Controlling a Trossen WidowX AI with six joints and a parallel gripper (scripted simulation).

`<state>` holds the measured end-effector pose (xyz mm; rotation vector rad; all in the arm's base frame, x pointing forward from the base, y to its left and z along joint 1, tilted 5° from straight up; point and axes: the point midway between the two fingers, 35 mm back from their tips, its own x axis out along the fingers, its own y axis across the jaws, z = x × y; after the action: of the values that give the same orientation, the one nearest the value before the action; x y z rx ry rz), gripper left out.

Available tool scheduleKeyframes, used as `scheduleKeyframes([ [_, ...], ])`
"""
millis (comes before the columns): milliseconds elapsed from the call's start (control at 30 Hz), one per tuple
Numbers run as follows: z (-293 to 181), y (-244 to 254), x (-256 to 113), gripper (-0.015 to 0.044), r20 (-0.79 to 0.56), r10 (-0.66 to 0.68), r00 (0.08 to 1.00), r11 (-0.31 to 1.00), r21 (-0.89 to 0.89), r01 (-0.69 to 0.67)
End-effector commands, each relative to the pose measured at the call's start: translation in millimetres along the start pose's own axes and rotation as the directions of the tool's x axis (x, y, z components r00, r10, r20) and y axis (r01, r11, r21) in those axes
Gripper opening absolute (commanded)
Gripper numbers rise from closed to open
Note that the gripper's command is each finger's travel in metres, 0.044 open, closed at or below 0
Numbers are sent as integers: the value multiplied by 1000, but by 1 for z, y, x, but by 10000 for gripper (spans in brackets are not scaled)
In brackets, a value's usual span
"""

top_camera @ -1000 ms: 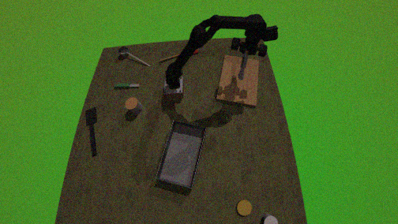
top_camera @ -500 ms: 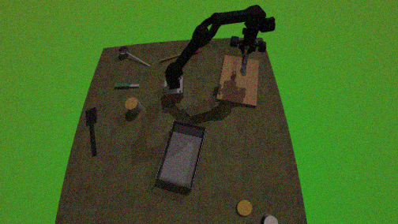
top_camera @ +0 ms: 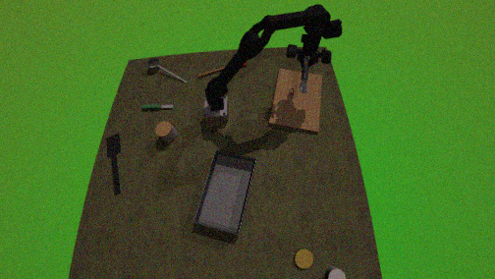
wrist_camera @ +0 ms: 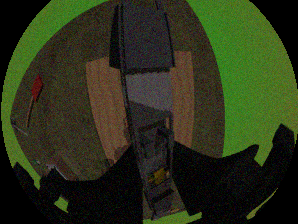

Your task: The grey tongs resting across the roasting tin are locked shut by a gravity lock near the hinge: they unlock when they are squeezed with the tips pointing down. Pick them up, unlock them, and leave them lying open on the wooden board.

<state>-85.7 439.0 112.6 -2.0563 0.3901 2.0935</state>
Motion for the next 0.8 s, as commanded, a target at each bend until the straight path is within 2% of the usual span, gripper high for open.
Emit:
scheduleKeyframes([
  [0, 0, -2, 5, -150, -3, -5, 1000, 1000, 4, 5],
  [767, 2, -6, 42, -150, -3, -5, 1000, 1000, 4, 5],
])
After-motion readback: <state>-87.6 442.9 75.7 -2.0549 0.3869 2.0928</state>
